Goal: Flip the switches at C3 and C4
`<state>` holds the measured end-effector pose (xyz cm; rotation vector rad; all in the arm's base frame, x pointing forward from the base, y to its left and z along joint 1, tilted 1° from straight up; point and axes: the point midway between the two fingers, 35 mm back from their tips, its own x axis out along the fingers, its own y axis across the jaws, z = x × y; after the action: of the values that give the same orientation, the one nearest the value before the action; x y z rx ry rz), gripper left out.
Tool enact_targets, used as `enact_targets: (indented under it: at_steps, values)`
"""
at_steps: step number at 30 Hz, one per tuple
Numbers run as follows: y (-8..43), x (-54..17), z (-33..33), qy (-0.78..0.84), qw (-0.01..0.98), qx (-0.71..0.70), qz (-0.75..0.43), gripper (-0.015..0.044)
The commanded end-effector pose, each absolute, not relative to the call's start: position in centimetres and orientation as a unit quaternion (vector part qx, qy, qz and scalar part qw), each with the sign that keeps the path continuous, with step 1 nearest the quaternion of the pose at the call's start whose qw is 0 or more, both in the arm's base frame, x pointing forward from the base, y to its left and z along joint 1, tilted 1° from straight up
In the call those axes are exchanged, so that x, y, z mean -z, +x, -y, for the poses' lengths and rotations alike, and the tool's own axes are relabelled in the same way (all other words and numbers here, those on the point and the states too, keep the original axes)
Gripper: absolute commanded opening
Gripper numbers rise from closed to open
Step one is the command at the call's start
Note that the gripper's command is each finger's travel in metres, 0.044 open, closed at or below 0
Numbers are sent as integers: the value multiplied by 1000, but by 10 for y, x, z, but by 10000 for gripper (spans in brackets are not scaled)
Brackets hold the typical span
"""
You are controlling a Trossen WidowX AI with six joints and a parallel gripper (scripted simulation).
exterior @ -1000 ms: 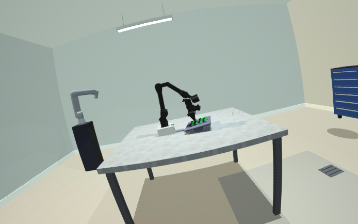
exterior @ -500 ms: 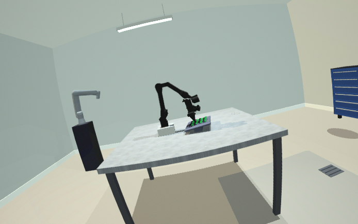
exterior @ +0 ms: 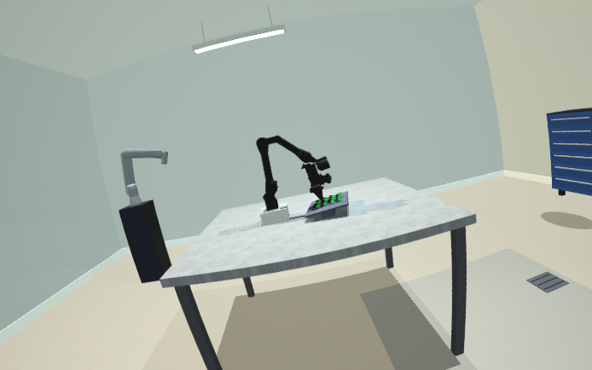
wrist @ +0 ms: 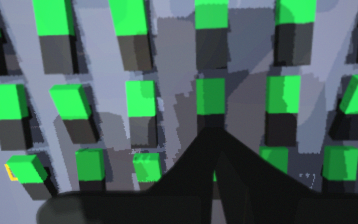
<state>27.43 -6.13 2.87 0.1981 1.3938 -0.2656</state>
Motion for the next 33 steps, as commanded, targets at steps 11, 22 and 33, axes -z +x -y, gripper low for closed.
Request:
enact_targets:
  at_steps: [11, 22, 33]
  values:
    - [274, -26, 61, 90, 753, 120, -640, 0]
    - [274, -24, 61, 90, 753, 120, -640, 0]
    - [274, -23, 61, 90, 753, 120, -640, 0]
